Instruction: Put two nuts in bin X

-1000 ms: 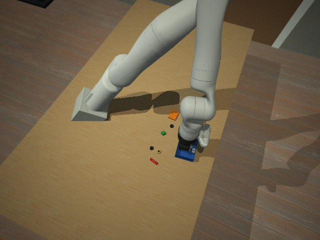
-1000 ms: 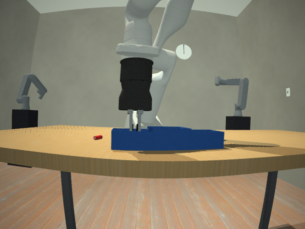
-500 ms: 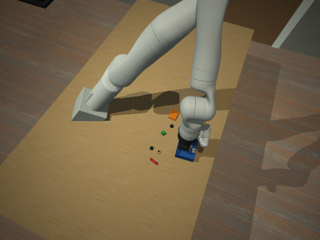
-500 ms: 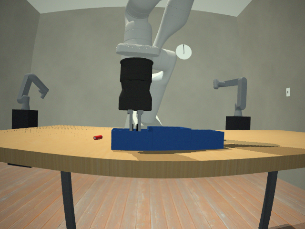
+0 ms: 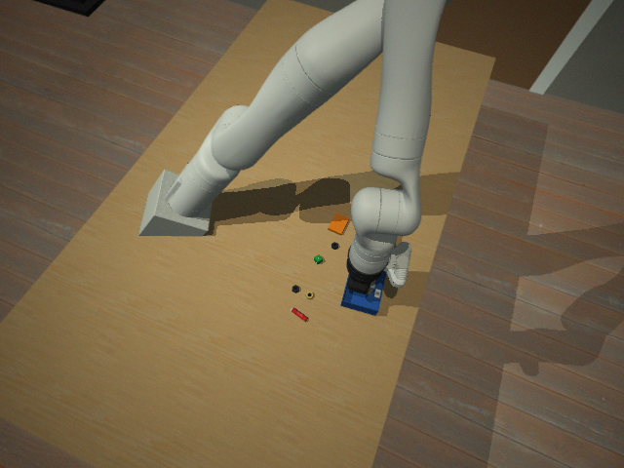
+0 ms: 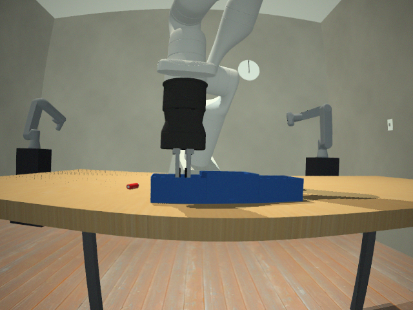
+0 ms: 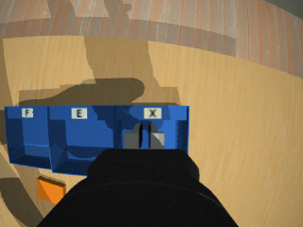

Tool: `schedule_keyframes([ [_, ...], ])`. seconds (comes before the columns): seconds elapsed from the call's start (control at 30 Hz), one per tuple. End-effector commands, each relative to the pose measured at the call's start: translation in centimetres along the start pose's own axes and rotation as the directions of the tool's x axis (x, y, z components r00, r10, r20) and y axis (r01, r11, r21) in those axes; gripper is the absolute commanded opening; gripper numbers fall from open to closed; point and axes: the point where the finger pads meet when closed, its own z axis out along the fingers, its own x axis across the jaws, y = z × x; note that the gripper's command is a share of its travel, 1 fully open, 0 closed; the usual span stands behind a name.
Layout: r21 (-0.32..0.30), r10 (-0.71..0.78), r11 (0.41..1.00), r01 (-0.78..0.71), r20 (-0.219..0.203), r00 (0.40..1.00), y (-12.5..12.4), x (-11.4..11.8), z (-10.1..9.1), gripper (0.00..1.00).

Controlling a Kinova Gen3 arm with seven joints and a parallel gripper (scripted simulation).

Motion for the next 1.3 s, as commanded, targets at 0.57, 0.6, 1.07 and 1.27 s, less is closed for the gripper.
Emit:
schedule_keyframes([
  [0.57,-0.001,0.004,1.0,-0.004,0.001,1.0,0.0,0.0,-0.9,0.31],
  [0.6,-0.001,0.004,1.0,-0.004,0.001,1.0,0.0,0.0,-1.0,0.31],
  [1.07,-0.001,0.004,1.0,-0.004,0.001,1.0,0.0,0.0,-2.6,0.31],
  [1.27,-0.002,0.004,1.0,-0.004,0.001,1.0,0.1,0.0,-3.9,0.31],
])
